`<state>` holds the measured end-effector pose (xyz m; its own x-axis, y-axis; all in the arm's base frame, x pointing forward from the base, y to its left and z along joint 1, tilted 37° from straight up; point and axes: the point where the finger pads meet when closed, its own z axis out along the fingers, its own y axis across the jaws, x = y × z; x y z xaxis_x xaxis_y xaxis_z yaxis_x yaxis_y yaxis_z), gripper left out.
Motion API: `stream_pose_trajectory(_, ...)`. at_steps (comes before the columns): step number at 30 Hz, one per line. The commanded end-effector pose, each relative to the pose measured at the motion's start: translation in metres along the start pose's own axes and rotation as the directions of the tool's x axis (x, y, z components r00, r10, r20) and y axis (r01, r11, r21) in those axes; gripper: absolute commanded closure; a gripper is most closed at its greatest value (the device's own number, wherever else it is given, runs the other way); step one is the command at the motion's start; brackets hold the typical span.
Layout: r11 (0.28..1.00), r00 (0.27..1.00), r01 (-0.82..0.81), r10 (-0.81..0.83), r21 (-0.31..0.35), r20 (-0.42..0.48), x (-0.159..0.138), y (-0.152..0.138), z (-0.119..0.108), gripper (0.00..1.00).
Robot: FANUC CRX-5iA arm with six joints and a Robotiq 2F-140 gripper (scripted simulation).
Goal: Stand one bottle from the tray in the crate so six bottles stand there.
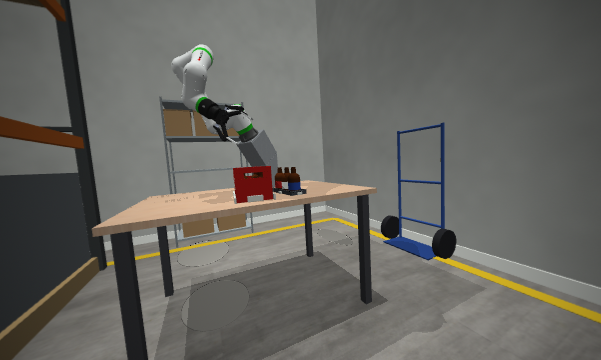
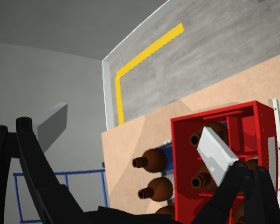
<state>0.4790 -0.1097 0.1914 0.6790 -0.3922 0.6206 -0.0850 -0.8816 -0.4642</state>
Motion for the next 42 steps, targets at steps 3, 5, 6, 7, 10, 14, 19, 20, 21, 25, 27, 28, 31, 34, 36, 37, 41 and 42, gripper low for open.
stream_pose_trajectory(3,0.991,0.992,0.106,-0.099,-0.085,0.076,-0.009,0.011,0.001,0.0)
stream_pose_trajectory(5,0.979,0.982,0.164,-0.151,-0.117,0.117,-0.014,0.017,0.002,0.0)
stream_pose_trajectory(6,0.979,0.982,0.164,-0.151,-0.117,0.117,-0.014,0.017,0.002,0.0)
stream_pose_trajectory(7,0.979,0.982,0.164,-0.151,-0.117,0.117,-0.014,0.017,0.002,0.0)
stream_pose_trajectory(10,0.962,0.966,0.228,-0.205,-0.146,0.158,-0.018,0.022,0.002,0.0)
stream_pose_trajectory(14,0.94,0.944,0.294,-0.257,-0.174,0.204,-0.023,0.029,0.002,0.0)
stream_pose_trajectory(19,0.911,0.917,0.361,-0.308,-0.199,0.253,-0.027,0.035,0.002,0.0)
stream_pose_trajectory(20,0.876,0.884,0.429,-0.357,-0.221,0.302,-0.031,0.041,0.003,0.0)
stream_pose_trajectory(21,0.876,0.884,0.429,-0.357,-0.221,0.302,-0.031,0.041,0.003,0.0)
stream_pose_trajectory(25,0.835,0.844,0.496,-0.4,-0.239,0.356,-0.037,0.048,0.003,0.0)
stream_pose_trajectory(27,0.835,0.844,0.496,-0.4,-0.239,0.356,-0.037,0.048,0.003,0.0)
stream_pose_trajectory(28,0.787,0.799,0.563,-0.44,-0.253,0.41,-0.043,0.055,0.003,0.0)
stream_pose_trajectory(31,0.787,0.799,0.563,-0.44,-0.253,0.41,-0.043,0.055,0.003,0.0)
stream_pose_trajectory(34,0.734,0.749,0.627,-0.475,-0.262,0.462,-0.047,0.062,0.003,0.0)
stream_pose_trajectory(36,0.676,0.693,0.687,-0.503,-0.265,0.516,-0.053,0.069,0.004,0.0)
stream_pose_trajectory(37,0.676,0.693,0.687,-0.503,-0.265,0.516,-0.053,0.069,0.004,0.0)
stream_pose_trajectory(41,0.616,0.636,0.743,-0.525,-0.263,0.566,-0.058,0.076,0.004,0.0)
stream_pose_trajectory(42,0.616,0.636,0.743,-0.525,-0.263,0.566,-0.058,0.076,0.004,0.0)
